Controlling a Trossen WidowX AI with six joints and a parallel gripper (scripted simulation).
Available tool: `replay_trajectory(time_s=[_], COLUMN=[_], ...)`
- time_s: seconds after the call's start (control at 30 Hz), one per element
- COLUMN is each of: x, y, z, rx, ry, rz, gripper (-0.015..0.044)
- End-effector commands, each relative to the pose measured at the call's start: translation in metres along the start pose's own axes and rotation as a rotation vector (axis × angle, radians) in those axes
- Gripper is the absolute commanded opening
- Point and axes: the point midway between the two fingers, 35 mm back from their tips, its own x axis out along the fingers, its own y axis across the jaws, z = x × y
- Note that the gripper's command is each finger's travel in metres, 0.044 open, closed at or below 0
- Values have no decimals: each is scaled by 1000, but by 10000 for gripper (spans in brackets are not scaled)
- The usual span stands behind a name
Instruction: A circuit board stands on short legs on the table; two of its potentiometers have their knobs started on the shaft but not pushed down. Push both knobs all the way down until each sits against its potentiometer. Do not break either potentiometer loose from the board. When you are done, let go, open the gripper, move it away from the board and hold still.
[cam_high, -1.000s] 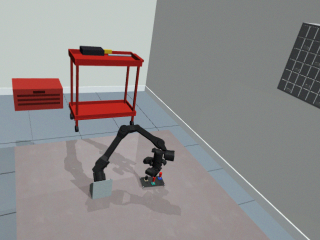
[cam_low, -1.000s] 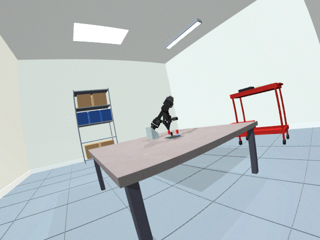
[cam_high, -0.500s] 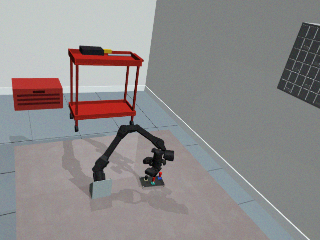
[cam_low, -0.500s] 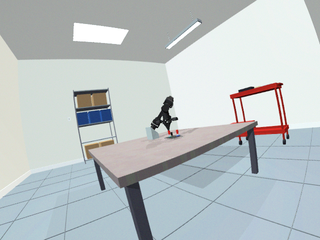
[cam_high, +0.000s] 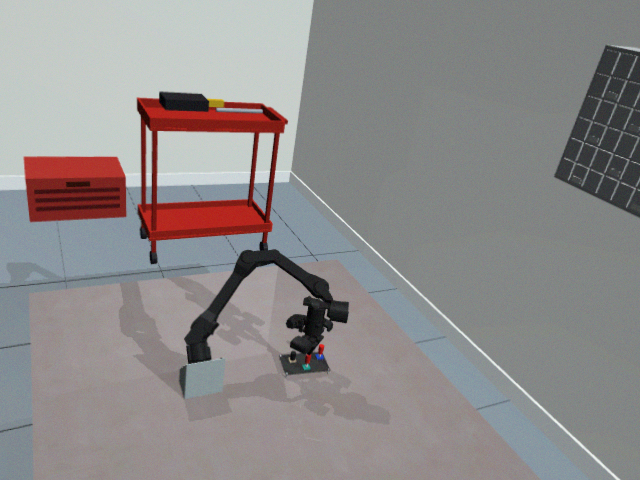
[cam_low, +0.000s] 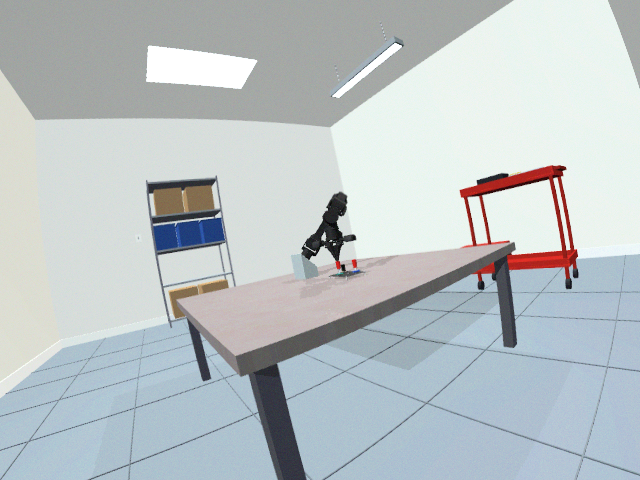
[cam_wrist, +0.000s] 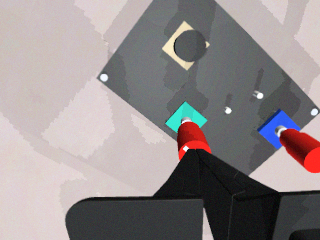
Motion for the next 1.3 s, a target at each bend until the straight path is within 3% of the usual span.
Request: replay_trajectory(time_s=[0.0, 1.27], x=[4, 14], y=[0, 0], z=[1, 1], rx=[3, 3], ry=[-3, -4], rz=[-2, -2], gripper=[0, 0])
